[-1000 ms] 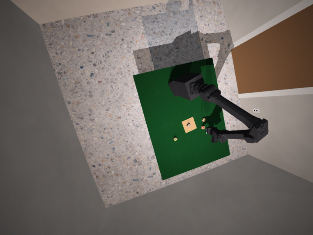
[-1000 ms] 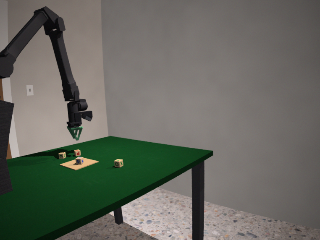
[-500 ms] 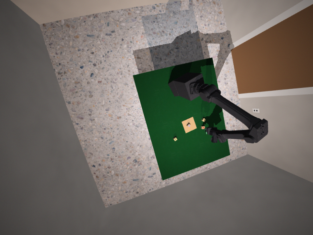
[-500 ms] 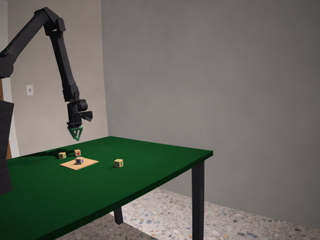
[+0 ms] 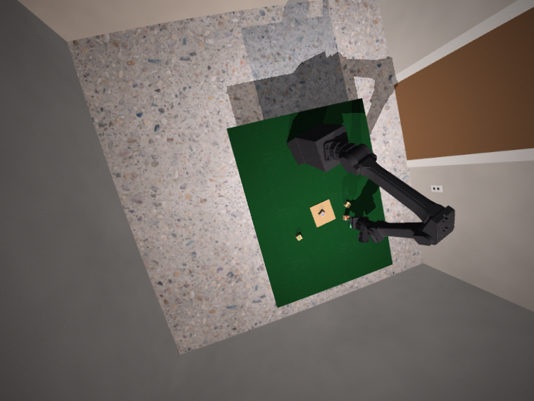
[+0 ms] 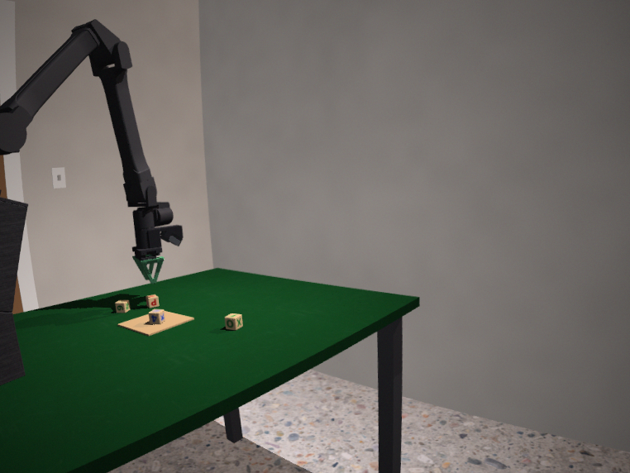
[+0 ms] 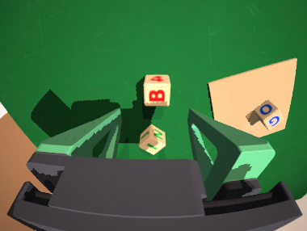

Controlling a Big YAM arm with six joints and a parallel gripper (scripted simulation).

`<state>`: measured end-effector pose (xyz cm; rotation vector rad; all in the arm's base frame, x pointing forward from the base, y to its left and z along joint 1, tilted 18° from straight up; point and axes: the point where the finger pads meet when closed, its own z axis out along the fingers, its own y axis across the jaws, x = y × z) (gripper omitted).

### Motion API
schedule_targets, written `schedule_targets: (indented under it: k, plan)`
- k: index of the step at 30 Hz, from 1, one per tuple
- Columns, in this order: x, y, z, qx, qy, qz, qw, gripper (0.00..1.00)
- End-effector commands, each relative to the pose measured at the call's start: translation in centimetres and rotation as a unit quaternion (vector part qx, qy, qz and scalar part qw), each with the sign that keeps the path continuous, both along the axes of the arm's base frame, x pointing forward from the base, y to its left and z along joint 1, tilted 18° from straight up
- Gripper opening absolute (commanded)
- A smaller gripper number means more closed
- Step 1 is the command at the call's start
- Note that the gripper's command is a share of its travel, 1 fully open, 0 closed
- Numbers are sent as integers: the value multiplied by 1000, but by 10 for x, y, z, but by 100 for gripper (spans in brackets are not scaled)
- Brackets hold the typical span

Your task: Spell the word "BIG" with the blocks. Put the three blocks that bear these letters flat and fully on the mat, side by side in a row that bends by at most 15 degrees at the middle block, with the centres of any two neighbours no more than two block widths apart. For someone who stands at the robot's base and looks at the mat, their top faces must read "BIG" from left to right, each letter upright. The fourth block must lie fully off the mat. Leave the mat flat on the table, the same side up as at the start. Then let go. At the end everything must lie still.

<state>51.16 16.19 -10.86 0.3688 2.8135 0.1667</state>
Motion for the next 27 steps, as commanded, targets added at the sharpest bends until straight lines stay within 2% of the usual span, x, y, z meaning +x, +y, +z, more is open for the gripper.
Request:
schedule_targets:
  k: [1, 16, 27]
  plan:
    - [14, 2, -6, 1, -10, -4, 1000, 65]
    - [18, 3, -24, 0, -8, -4, 1000, 65]
    - [19, 3, -30, 0, -6, -4, 1000, 65]
